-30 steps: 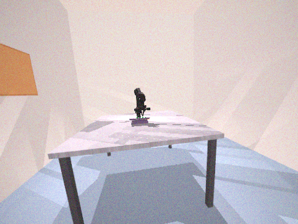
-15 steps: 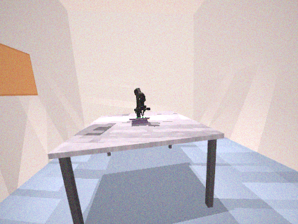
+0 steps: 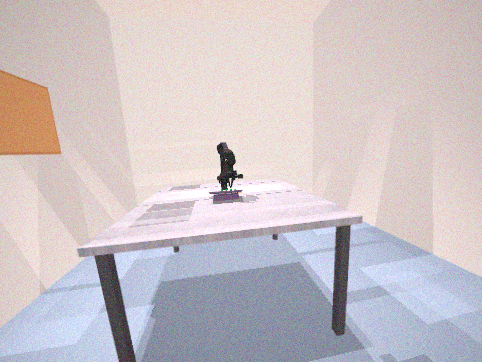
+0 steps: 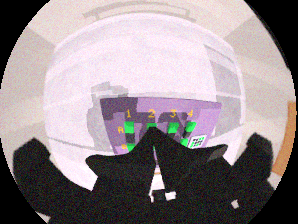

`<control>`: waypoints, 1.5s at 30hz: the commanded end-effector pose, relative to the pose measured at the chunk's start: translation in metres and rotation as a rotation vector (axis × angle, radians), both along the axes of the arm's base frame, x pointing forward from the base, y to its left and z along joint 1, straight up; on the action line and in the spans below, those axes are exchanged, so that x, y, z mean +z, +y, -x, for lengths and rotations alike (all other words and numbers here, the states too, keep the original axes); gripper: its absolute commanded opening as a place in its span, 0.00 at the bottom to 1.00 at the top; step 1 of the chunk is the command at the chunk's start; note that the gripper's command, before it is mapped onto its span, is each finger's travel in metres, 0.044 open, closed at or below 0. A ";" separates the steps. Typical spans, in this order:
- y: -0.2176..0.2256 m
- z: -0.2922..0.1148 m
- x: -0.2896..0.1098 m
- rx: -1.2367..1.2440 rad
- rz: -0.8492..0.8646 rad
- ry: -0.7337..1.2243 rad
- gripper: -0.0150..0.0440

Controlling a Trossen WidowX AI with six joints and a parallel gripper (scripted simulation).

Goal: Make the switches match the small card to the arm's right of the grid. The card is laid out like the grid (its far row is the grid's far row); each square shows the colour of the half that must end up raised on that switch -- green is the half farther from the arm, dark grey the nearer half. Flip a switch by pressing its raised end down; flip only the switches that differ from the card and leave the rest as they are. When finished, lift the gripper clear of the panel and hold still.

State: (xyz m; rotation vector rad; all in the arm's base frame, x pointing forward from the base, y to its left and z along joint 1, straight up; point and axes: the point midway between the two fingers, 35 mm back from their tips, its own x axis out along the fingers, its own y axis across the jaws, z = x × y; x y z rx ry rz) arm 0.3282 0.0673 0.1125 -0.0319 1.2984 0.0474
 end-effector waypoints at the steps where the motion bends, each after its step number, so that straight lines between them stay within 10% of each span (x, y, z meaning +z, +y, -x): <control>1: 0.000 0.000 -0.001 0.004 0.000 0.001 0.25; 45: -0.021 0.067 0.049 0.004 0.000 -0.020 0.25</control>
